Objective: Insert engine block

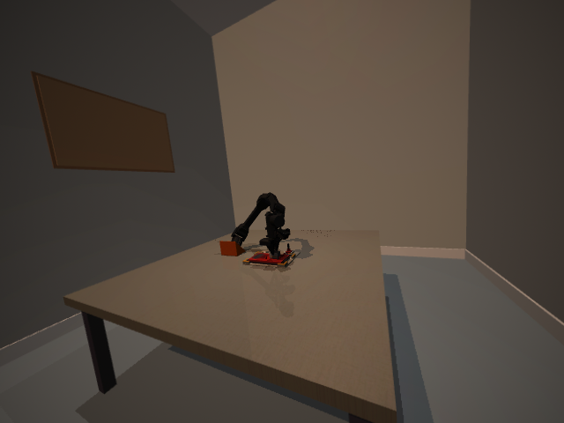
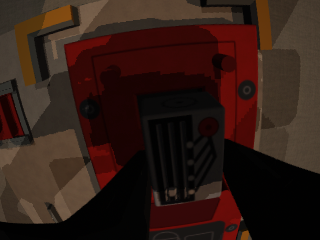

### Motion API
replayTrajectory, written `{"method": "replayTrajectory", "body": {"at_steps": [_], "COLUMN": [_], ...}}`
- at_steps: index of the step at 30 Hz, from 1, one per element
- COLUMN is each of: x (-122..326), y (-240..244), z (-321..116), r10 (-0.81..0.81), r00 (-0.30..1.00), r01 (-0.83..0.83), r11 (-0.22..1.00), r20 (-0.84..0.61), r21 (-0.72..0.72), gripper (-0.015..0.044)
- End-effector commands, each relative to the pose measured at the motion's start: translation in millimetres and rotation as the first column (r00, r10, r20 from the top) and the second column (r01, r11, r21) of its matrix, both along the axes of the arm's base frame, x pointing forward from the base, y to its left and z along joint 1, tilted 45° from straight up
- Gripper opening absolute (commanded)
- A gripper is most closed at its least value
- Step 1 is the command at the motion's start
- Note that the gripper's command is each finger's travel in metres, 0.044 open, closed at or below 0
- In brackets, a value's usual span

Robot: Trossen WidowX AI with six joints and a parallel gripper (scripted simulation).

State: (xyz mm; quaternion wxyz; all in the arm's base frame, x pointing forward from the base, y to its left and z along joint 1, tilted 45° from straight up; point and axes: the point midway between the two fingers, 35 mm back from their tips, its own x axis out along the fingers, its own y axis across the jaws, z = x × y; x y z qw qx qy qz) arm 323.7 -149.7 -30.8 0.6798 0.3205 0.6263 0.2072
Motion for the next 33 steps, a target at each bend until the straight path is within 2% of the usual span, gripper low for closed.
{"method": "replayTrajectory", "body": {"at_steps": [1, 33], "x": [0.0, 0.4], "y": [1.4, 4.7], "z": [-0.4, -3.4], "r10": [-0.004, -0.005], "r00": [1.000, 1.000], "r01": [0.004, 0.005], "r11": [1.000, 1.000], "r20": [-0.001, -0.001], "r21": [0.005, 0.005], "gripper": [0.0158, 0.0158]}}
